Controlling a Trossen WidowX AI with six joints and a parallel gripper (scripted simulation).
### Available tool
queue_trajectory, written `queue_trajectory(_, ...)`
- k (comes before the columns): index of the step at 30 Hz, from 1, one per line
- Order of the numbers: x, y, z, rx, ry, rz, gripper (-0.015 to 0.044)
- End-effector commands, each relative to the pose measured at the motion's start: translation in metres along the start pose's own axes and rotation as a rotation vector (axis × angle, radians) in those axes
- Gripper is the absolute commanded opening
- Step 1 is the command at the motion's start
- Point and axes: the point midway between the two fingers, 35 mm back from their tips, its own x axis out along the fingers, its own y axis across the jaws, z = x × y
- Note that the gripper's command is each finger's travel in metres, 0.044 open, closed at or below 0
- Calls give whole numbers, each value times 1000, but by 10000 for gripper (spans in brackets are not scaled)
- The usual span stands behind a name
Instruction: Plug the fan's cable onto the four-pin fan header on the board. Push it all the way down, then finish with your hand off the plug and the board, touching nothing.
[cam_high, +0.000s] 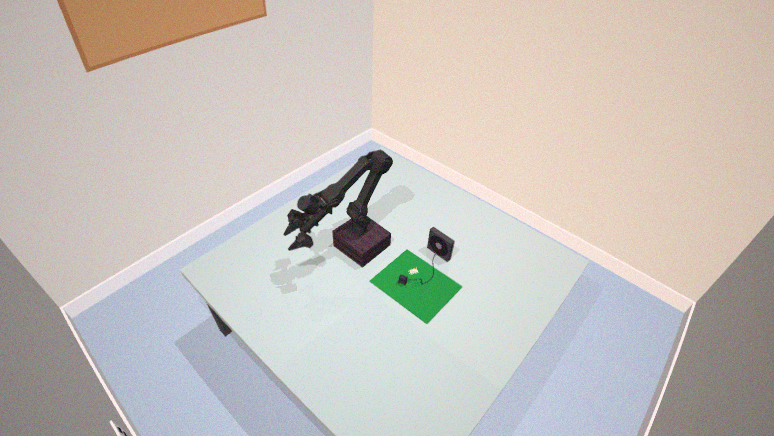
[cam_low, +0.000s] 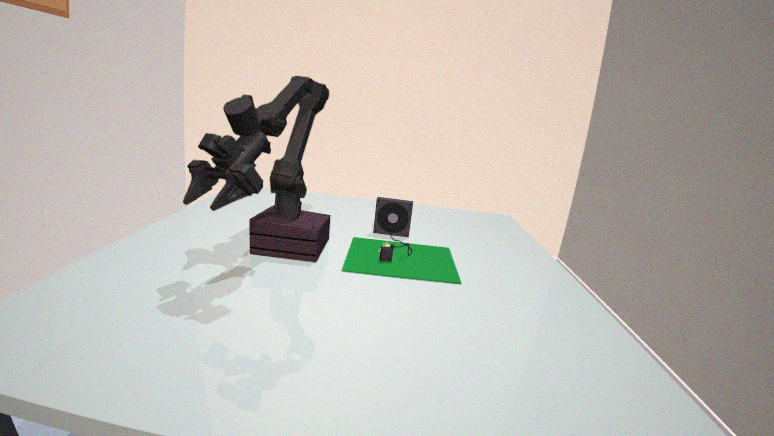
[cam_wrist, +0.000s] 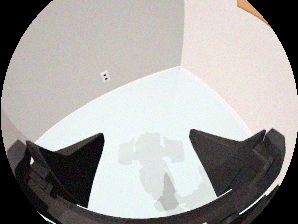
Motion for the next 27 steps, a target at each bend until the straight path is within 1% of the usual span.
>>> queue_trajectory(1,-12,73,-21,182,166,140,440)
queue_trajectory(7,-39,134,-56,341,366,191,440)
queue_trajectory(13,-79,182,-98,474,567,158,440)
queue_trajectory(20,-138,217,-152,595,760,24,440)
queue_trajectory(27,-206,225,-205,686,866,-183,440)
